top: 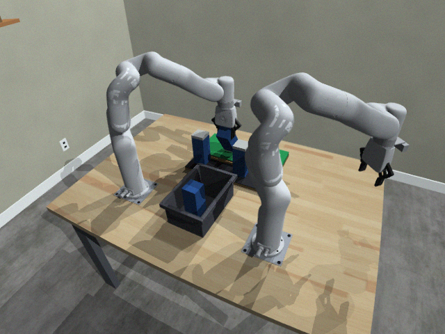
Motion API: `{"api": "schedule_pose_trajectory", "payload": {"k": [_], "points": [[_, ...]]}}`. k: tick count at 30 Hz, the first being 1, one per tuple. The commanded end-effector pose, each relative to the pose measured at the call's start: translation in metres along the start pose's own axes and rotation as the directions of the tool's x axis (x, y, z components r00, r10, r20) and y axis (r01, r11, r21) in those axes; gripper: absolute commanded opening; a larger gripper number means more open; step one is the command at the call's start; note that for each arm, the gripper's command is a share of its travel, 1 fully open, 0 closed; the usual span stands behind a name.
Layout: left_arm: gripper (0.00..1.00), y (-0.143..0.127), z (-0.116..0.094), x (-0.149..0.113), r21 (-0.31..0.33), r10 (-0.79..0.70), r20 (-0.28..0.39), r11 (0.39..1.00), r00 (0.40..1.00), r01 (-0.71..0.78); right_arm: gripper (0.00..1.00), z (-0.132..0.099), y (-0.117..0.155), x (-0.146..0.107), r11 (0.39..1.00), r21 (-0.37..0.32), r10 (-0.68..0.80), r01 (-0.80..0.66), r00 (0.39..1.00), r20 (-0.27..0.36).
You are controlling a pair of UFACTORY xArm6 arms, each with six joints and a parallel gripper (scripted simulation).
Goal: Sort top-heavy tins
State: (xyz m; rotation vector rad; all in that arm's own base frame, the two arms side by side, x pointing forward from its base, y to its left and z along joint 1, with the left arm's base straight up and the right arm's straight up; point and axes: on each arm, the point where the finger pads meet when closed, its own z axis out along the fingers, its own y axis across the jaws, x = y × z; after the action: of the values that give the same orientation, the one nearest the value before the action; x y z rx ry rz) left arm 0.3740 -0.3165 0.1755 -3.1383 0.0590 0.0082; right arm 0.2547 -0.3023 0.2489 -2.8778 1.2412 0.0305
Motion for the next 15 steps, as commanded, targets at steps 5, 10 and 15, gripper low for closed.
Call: {"api": "schedule_pose_trajectory", "payload": {"k": [5,10,15], "points": [[0.74,0.0009,-0.0031,0.0012,-0.004,0.0,-0.005,1.0,1.0,0.0,1.0,-0.0015,0.0001,0.0009,1.0,0.0,0.0,0.0,1.0,-0.004],[0.74,0.0009,-0.0031,0.0012,-0.004,0.0,-0.005,1.0,1.0,0.0,1.0,-0.0015,0.0001,0.0009,1.0,0.0,0.0,0.0,1.0,-0.004],[0.74,0.0009,-0.0031,0.0012,-0.004,0.0,-0.005,1.0,1.0,0.0,1.0,-0.0015,0.0001,0.0009,1.0,0.0,0.0,0.0,1.0,-0.004]]}}
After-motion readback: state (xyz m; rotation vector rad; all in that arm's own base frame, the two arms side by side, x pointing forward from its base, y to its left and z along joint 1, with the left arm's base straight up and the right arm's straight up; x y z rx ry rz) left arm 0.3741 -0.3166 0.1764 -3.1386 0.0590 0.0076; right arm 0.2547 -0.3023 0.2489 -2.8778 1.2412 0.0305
